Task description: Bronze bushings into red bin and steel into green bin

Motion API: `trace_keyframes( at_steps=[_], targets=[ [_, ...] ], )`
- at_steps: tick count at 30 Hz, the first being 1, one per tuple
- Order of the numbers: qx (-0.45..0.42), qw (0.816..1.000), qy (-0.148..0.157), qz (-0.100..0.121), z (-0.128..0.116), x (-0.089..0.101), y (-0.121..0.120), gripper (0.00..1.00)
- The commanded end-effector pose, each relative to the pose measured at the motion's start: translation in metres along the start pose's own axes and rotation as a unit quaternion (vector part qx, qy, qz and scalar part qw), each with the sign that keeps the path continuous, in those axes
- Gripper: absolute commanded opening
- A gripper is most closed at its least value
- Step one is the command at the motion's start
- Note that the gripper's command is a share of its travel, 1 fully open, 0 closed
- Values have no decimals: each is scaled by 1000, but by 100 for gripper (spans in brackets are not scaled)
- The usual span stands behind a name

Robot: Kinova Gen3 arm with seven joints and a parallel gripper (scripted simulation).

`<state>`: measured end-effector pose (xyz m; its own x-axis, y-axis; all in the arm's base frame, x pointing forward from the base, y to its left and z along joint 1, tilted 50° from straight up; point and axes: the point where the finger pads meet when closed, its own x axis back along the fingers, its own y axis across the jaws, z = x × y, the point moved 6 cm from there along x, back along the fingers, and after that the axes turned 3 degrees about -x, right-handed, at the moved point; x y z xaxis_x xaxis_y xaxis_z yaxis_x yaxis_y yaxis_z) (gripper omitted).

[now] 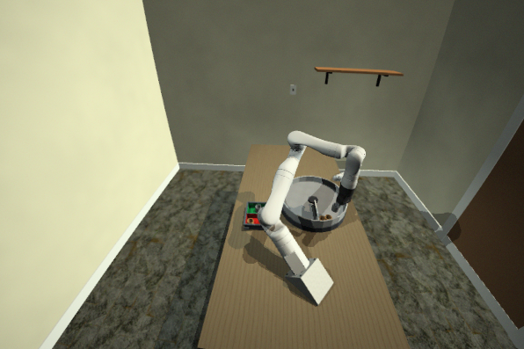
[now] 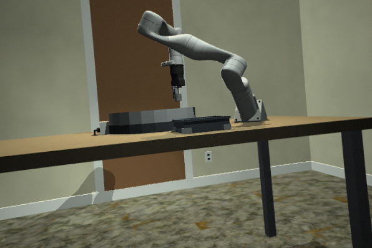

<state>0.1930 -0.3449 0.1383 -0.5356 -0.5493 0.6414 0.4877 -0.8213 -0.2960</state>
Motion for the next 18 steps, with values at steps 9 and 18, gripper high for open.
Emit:
trace_keyframes(
  at_steps=[9,18],
  targets=[
    [1,1000,-1,-7,-1,15,2,0],
    [-37,999,-1,-7,28,15,-43,0]
  ],
)
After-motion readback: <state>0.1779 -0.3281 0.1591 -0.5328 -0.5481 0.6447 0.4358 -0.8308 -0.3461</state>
